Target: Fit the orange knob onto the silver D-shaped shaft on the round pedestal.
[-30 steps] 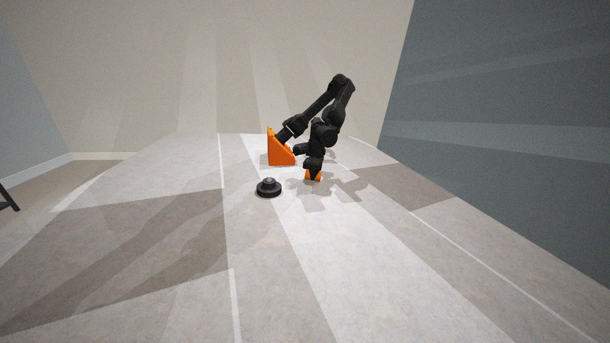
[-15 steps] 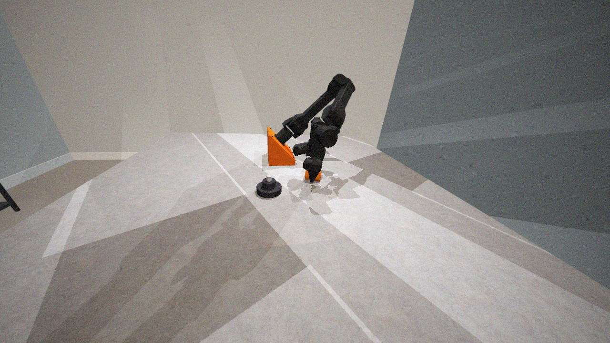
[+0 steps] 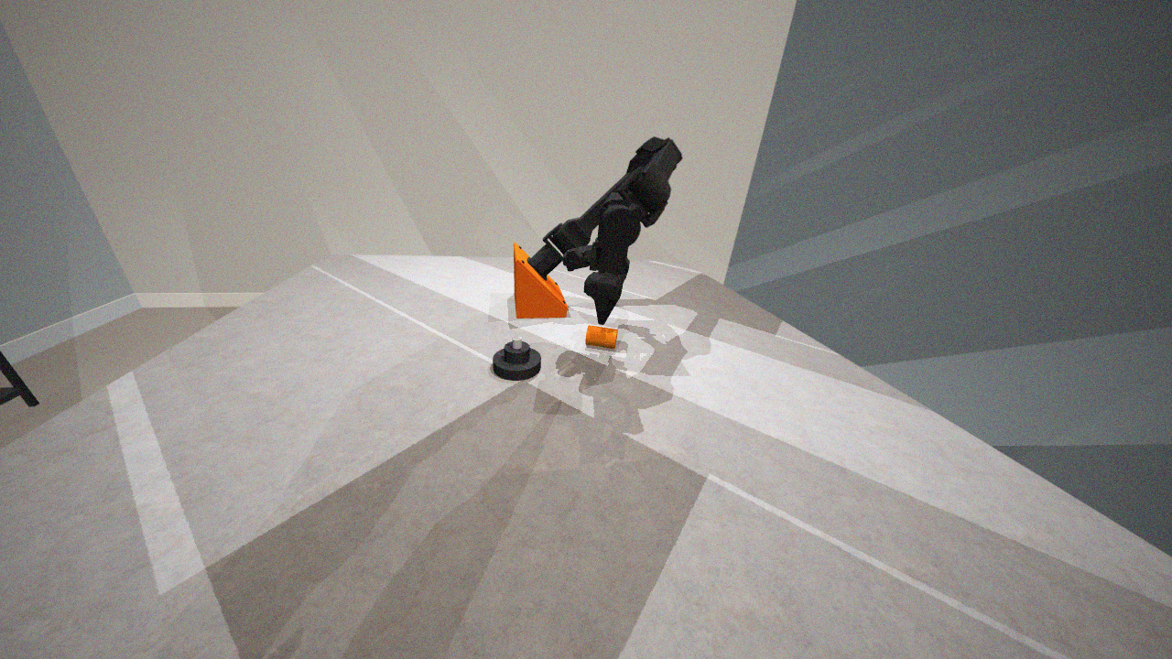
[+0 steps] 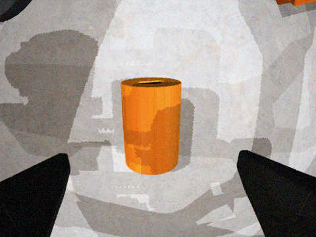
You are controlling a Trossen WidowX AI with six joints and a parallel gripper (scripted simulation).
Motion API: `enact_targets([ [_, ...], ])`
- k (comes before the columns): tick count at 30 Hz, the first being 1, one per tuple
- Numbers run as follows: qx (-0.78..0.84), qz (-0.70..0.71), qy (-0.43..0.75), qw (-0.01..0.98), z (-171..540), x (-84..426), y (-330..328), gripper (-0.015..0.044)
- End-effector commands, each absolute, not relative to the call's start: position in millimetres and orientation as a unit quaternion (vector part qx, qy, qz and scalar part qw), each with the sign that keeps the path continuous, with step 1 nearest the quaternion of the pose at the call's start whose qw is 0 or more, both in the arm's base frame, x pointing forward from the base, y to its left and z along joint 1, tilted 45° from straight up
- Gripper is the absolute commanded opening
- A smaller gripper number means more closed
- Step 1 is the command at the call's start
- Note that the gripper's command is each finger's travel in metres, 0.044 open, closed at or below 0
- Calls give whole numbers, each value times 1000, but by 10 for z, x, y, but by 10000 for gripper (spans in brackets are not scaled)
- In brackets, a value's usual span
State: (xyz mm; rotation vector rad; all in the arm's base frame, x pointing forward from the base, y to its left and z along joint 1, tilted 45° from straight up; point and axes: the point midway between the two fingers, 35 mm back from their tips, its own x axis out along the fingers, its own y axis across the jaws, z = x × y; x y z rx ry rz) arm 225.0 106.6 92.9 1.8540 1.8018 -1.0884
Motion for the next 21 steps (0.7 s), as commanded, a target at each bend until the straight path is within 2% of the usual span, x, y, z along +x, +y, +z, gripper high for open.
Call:
enact_targets([
  [1, 651, -381, 633, 171, 952, 2254, 1044, 440],
  [6, 641, -397, 631, 183, 962, 2258, 1054, 440],
  [11, 578, -485, 597, 271, 1078, 2296, 1108, 440],
  [21, 576, -488, 595, 275, 1005, 2285, 1196, 440],
])
